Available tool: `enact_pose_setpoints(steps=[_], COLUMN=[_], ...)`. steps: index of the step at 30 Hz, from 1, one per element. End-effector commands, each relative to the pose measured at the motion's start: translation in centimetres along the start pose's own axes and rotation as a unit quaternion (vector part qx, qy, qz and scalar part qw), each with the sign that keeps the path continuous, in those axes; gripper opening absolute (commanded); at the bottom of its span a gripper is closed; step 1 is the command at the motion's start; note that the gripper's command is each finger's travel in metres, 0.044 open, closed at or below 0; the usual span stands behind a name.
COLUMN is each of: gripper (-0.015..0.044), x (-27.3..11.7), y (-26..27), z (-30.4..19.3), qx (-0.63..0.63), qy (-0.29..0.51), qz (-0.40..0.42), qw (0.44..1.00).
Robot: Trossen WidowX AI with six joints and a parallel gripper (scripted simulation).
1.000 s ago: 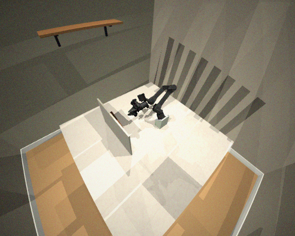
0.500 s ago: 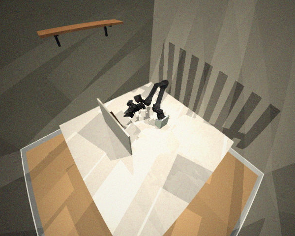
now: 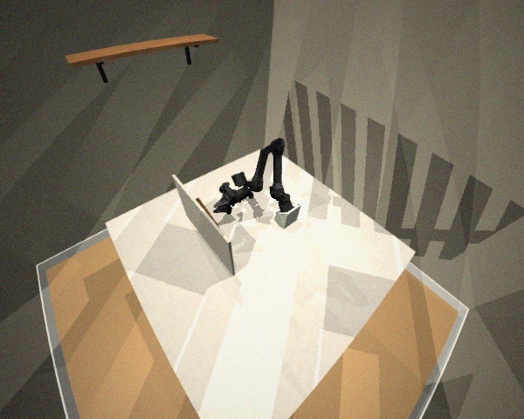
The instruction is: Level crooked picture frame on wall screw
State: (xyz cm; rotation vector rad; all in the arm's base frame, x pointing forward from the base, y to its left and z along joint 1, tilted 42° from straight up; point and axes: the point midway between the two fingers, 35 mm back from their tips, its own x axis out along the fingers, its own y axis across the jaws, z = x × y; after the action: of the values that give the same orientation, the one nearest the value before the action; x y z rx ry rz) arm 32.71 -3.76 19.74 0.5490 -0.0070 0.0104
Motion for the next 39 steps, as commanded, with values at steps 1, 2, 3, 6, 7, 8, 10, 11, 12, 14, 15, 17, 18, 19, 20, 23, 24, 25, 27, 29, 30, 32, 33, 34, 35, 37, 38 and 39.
enact_pose_setpoints(steps=[1, 2, 3, 6, 7, 8, 10, 11, 12, 14, 15, 17, 18, 19, 20, 23, 24, 25, 27, 29, 30, 32, 33, 34, 35, 37, 38, 39], gripper=[0.0260, 0.0260, 0.0260, 0.0260, 0.0260, 0.0260, 0.0260, 0.0260, 0.0260, 0.0260, 0.0260, 0.0260, 0.0260, 0.0260, 0.0260, 0.0260, 0.0260, 0.0260, 0.0260, 0.0260, 0.0260, 0.0260, 0.0260, 0.0260, 0.0260, 0.0260, 0.0260, 0.0260], x=[0.1, 0.1, 0.1, 0.1, 0.2, 0.2, 0.4, 0.5, 0.6, 1.0, 1.1, 1.4, 1.6, 1.8, 1.9, 2.4, 2.6, 2.7, 3.0, 3.4, 3.5, 3.9, 4.0, 4.1, 4.1, 4.1, 4.1, 4.1], y=[0.0, 0.0, 0.0, 0.0, 0.0, 0.0, 0.0, 0.0, 0.0, 0.0, 0.0, 0.0, 0.0, 0.0, 0.0, 0.0, 0.0, 0.0, 0.0, 0.0, 0.0, 0.0, 0.0, 0.0, 0.0, 0.0, 0.0, 0.0], z=[0.0, 0.0, 0.0, 0.0, 0.0, 0.1, 0.1, 0.1, 0.1, 0.1, 0.1, 0.2, 0.2, 0.2, 0.2, 0.2, 0.2, 0.2, 0.2, 0.1, 0.1, 0.1, 0.1, 0.1, 0.1, 0.1, 0.1, 0.1], qx=[0.002, 0.002, 0.002, 0.002, 0.002, 0.002, 0.002, 0.002, 0.002, 0.002, 0.002, 0.002, 0.002, 0.002, 0.002, 0.002, 0.002, 0.002, 0.002, 0.002, 0.002, 0.002, 0.002, 0.002, 0.002, 0.002, 0.002, 0.002], qy=[-0.002, -0.002, -0.002, -0.002, -0.002, -0.002, -0.002, -0.002, -0.002, -0.002, -0.002, -0.002, -0.002, -0.002, -0.002, -0.002, -0.002, -0.002, -0.002, -0.002, -0.002, -0.002, -0.002, -0.002, -0.002, -0.002, -0.002, -0.002], qz=[-0.001, -0.001, -0.001, -0.001, -0.001, -0.001, -0.001, -0.001, -0.001, -0.001, -0.001, -0.001, -0.001, -0.001, -0.001, -0.001, -0.001, -0.001, 0.000, 0.000, 0.000, 0.000, 0.000, 0.000, 0.000, 0.000, 0.000, 0.000], qw=[1.000, 1.000, 1.000, 1.000, 1.000, 1.000, 1.000, 1.000, 1.000, 1.000, 1.000, 1.000, 1.000, 1.000, 1.000, 1.000, 1.000, 1.000, 1.000, 1.000, 1.000, 1.000, 1.000, 1.000, 1.000, 1.000, 1.000, 1.000])
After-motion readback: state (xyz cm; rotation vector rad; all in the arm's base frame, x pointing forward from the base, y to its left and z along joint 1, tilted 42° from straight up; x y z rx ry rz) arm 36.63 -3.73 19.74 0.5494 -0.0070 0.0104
